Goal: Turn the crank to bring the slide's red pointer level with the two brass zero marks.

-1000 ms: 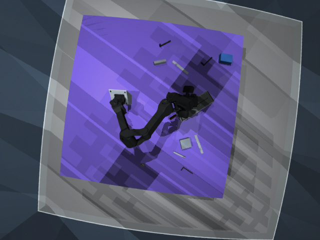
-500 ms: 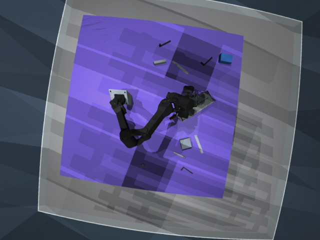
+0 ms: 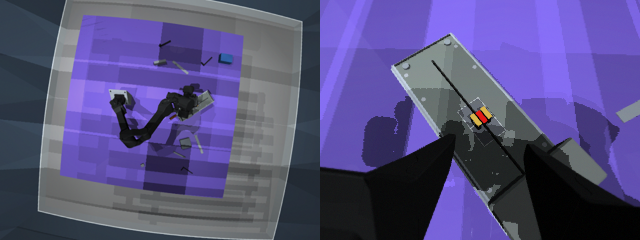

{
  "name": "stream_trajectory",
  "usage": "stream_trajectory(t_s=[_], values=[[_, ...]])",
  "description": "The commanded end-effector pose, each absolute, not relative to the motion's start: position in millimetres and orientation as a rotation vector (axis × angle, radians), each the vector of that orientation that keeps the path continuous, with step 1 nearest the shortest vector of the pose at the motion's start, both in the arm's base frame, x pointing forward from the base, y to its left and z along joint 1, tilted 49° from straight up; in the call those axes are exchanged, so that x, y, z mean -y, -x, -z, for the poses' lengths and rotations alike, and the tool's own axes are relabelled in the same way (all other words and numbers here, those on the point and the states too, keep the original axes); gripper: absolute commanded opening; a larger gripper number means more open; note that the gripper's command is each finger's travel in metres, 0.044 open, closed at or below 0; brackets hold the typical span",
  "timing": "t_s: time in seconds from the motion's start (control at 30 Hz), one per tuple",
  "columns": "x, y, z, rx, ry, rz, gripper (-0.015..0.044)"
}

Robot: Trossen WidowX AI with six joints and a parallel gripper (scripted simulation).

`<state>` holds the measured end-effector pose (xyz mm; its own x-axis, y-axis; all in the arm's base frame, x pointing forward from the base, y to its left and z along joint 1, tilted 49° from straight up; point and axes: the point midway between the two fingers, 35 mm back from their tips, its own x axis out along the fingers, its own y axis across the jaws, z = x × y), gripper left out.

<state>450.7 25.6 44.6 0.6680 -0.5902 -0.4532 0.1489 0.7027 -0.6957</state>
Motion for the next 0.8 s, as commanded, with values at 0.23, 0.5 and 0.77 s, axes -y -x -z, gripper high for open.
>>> stream_trajectory(t_s=[0.23, 0.5, 0.77], values=[[-25.4, -450.7, -44.7, -0.726, 0.672, 0.455, 0.0414], [-25.4, -450.7, -44.7, -0.726, 0.672, 0.455, 0.0204], [-25.4, -450.7, -44.7, -0.726, 0.672, 0.455, 0.0000]])
